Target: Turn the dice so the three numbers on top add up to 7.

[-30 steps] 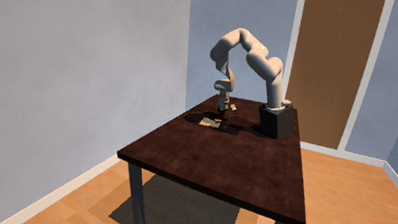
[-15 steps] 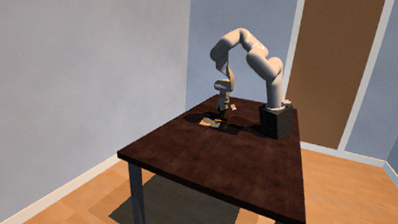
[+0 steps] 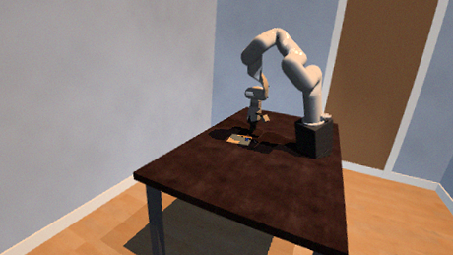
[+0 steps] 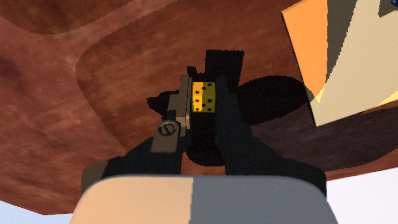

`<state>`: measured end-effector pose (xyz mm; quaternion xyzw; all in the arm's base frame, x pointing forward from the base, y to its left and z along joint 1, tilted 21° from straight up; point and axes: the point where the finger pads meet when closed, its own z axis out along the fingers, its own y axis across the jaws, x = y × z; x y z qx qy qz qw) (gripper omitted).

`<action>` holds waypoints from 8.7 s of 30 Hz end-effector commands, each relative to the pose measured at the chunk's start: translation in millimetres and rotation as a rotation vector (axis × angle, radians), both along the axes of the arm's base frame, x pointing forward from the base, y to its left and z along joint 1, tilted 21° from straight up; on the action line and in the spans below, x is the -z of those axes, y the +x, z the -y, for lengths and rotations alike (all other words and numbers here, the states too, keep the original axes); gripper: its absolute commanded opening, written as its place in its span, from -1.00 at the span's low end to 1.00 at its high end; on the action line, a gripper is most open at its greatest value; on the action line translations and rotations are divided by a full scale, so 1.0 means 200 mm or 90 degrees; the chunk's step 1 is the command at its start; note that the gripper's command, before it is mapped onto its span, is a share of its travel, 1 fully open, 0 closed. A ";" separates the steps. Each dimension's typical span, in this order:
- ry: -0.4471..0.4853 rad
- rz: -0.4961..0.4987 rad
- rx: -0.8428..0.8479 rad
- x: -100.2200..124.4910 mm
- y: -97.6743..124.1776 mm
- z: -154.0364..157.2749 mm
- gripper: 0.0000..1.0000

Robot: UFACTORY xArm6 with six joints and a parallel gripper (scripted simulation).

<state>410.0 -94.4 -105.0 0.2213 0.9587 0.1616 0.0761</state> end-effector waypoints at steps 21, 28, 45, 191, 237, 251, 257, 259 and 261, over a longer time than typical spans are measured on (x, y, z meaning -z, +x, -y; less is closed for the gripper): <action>0.000 -0.001 0.000 -0.35 -0.08 0.10 -0.78; -0.038 0.041 -0.155 -0.49 0.05 -0.25 -0.78; -0.066 0.084 -0.289 -0.61 0.10 -0.58 -0.78; -0.066 0.084 -0.289 -0.15 0.21 -0.72 -0.62; -0.066 0.084 -0.289 -0.55 0.12 -0.60 -0.38; -0.066 0.084 -0.289 -0.57 0.11 -0.60 1.00; -0.066 0.084 -0.289 -0.57 0.11 -0.60 1.00; -0.066 0.084 -0.289 -0.57 0.11 -0.60 1.00; -0.066 0.084 -0.289 -0.57 0.11 -0.60 1.00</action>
